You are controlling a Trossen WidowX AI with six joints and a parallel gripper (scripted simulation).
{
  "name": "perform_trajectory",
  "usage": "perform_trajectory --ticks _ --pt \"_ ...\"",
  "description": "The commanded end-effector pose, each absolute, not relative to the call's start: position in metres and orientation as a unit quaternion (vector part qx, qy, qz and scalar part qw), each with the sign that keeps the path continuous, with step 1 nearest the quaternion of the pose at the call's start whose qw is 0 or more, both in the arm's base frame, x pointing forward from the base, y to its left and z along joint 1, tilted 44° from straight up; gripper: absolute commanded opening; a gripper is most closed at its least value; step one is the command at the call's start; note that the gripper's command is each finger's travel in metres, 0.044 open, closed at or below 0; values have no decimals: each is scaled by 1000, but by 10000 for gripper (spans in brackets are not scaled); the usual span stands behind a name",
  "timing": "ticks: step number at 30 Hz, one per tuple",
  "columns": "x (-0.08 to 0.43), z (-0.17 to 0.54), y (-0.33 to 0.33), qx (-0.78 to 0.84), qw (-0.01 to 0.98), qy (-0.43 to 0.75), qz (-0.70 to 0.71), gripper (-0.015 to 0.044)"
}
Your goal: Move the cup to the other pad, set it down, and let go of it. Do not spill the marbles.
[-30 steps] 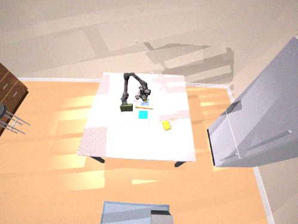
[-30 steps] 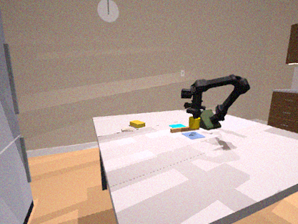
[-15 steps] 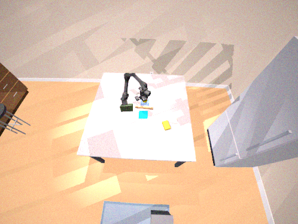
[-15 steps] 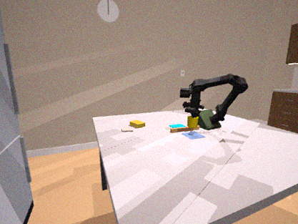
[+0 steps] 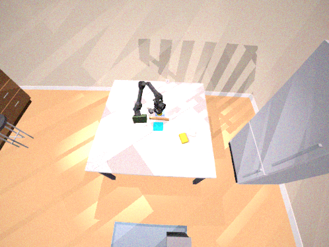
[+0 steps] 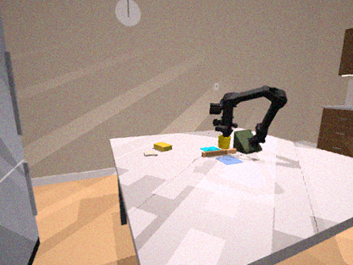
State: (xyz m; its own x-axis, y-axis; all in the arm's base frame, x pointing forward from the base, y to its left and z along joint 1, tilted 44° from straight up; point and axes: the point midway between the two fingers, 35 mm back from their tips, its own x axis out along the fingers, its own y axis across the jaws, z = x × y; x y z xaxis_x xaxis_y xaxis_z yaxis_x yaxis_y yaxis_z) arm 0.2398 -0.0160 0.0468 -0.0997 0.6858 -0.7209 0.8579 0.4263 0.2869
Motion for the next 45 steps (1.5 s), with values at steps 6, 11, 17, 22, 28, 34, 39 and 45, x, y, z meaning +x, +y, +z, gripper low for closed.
perform_trajectory --ticks 6,11,17,22,28,34,39,45 --pt "239 31 -34 523 418 736 -104 0" --pt "239 23 -43 523 418 736 -104 0" --pt "238 14 -53 523 418 735 -105 0" --pt "237 6 -62 523 418 735 -105 0" --pt "237 -3 -73 522 419 735 -105 0" --pt "236 -13 -84 522 419 735 -105 0" --pt "235 -20 -93 522 419 735 -106 0" --pt "234 -30 -103 522 420 735 -106 0"
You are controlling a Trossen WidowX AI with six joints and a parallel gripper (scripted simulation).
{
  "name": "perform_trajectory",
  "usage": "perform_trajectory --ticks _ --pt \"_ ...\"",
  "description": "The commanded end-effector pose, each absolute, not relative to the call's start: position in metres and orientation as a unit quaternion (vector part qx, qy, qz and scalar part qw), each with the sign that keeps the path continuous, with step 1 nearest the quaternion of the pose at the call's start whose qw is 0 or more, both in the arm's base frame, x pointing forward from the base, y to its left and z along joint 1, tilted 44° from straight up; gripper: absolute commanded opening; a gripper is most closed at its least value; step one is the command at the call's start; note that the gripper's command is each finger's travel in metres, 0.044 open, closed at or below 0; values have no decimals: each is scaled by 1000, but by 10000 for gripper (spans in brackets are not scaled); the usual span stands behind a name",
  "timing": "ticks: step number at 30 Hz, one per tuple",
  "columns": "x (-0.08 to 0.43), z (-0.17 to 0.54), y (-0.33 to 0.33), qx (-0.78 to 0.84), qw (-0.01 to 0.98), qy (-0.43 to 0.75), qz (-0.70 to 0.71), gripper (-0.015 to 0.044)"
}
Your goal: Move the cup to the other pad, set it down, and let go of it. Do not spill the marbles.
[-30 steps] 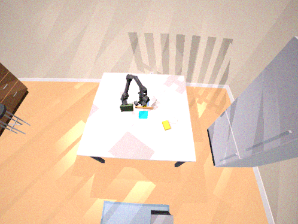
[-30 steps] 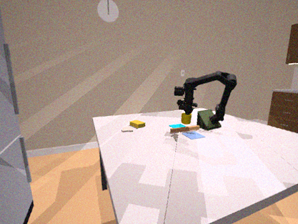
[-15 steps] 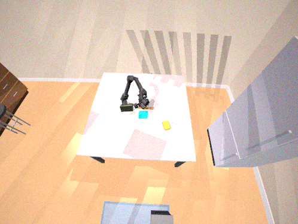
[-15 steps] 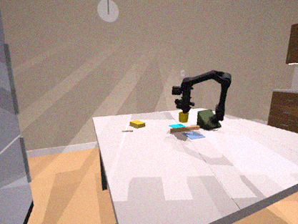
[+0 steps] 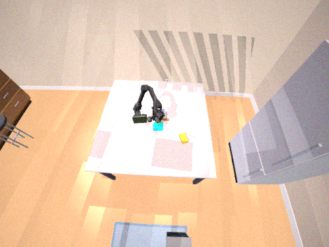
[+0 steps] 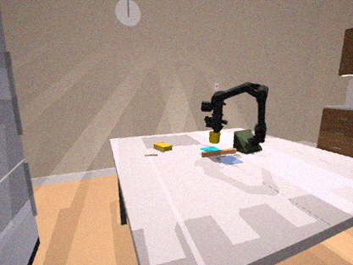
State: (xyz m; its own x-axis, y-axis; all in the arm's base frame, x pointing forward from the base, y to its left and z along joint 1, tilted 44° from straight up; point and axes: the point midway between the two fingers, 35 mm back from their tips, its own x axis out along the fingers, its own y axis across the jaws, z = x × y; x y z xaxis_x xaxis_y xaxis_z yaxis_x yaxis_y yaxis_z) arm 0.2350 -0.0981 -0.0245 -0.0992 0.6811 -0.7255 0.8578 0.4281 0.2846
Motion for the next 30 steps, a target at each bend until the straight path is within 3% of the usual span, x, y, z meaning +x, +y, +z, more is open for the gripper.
perform_trajectory --ticks 1,30 --pt "234 -31 -105 522 420 735 -106 0" --pt "230 -64 -104 522 420 735 -106 0"
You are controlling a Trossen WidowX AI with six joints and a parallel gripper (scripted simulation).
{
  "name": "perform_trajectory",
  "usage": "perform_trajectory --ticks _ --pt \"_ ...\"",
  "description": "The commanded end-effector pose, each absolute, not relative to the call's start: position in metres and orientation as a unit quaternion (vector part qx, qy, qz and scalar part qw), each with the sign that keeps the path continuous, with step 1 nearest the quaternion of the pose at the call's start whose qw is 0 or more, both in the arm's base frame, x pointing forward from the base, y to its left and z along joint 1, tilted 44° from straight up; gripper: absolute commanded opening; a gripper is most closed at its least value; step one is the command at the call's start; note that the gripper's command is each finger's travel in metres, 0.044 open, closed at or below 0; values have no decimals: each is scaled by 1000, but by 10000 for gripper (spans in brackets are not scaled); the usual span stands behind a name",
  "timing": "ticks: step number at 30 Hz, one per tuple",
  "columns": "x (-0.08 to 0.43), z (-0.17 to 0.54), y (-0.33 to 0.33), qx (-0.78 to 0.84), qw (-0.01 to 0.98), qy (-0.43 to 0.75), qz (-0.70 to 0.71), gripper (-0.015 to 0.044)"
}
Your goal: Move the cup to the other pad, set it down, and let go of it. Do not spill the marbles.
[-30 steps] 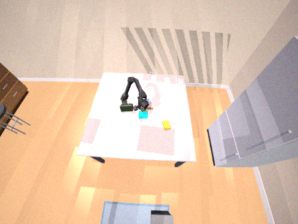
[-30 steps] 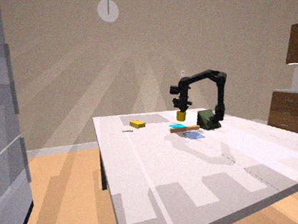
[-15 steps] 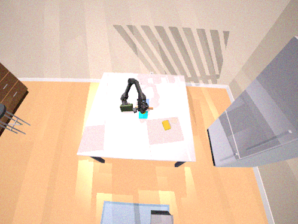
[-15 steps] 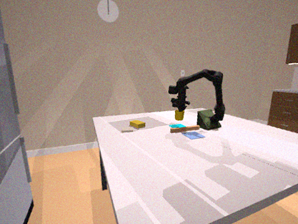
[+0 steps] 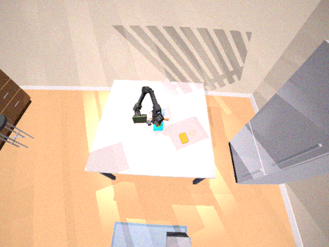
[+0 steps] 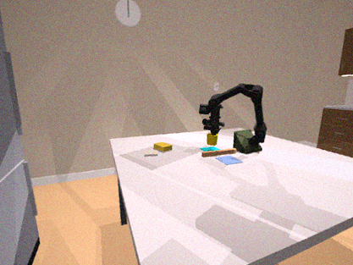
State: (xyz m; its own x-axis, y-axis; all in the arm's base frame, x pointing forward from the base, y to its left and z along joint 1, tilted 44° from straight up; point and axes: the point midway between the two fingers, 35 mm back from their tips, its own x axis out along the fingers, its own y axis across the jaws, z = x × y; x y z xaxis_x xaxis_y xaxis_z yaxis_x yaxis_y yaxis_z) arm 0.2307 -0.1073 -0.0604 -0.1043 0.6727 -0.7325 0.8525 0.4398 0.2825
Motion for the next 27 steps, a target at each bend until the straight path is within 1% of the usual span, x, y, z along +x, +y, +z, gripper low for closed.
perform_trajectory --ticks 1,18,27 --pt "230 -65 -103 522 420 735 -106 0" --pt "227 -83 -87 522 420 735 -105 0" --pt "227 -81 -88 519 423 736 -106 0"
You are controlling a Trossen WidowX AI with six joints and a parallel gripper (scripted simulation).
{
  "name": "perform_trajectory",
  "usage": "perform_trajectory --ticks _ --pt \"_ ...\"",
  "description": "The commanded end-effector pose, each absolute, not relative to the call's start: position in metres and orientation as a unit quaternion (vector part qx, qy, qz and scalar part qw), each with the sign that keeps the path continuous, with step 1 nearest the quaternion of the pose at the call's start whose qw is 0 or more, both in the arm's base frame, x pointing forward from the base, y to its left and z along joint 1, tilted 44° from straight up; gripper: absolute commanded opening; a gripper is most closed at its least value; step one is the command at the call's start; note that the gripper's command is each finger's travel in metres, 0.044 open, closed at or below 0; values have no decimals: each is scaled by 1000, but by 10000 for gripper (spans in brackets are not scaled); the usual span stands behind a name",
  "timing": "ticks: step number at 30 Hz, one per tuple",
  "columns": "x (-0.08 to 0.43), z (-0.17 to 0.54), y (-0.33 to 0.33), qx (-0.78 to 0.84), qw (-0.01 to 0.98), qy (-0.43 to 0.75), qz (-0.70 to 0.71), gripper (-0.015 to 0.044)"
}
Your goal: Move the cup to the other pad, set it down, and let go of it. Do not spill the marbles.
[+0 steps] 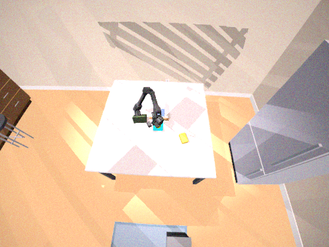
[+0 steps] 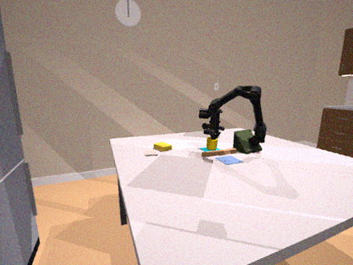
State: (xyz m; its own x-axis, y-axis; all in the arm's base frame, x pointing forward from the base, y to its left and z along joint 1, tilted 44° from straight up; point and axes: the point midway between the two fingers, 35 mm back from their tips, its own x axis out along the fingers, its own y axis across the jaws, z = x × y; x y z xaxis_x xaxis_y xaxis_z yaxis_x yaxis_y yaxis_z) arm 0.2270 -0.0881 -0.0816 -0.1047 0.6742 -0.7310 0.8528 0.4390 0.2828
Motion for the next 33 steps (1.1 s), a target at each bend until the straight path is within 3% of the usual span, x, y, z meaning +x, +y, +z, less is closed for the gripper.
perform_trajectory --ticks 1,5,11,33 --pt "227 -81 -88 519 423 736 -106 0" --pt "227 -81 -88 519 423 736 -106 0" --pt "227 -81 -88 519 423 736 -106 147" --pt "230 -66 -104 520 422 735 -106 147"
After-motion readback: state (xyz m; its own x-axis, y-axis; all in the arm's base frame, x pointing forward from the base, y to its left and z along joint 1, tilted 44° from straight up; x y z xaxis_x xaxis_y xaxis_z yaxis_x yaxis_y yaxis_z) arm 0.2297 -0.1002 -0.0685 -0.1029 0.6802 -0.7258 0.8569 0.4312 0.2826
